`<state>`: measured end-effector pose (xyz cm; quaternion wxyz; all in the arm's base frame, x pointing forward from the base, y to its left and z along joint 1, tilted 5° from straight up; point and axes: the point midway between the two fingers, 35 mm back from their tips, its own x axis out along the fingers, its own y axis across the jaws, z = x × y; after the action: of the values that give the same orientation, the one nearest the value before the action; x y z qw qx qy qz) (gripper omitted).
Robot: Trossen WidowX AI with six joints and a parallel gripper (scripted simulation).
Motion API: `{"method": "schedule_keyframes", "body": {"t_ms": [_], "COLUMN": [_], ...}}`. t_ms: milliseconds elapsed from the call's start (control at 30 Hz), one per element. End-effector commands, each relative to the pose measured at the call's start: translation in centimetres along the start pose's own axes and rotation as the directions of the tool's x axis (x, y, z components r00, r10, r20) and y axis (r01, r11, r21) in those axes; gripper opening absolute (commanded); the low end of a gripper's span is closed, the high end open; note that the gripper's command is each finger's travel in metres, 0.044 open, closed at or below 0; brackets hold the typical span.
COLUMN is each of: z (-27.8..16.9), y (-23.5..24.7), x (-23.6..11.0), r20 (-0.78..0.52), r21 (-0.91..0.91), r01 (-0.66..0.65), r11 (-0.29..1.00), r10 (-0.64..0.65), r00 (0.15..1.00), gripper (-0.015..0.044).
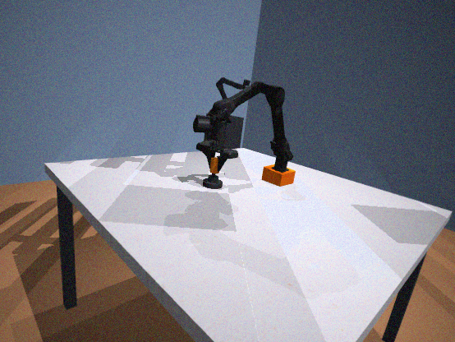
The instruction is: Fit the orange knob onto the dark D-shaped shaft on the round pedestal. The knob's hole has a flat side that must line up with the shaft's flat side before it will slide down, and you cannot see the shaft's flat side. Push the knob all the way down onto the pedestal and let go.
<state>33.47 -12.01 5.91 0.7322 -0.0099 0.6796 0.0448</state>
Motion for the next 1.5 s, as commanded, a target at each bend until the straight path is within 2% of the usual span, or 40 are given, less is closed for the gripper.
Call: {"method": "schedule_keyframes", "body": {"t_ms": [0, 167, 1467], "z": [0.26, 0.39, 0.11], "y": [-0.09, -0.14, 0.0], "x": [-0.33, -0.57, -0.12], "r20": [0.005, 0.005, 0.005], "r21": [-0.005, -0.057, -0.109], "r01": [0.0, 0.001, 0.001], "r11": [1.0, 0.998, 0.994], "r10": [0.0, 0.0, 0.0], "r00": [1.0, 1.0, 1.0], "gripper": [0.0, 0.0, 0.0]}}
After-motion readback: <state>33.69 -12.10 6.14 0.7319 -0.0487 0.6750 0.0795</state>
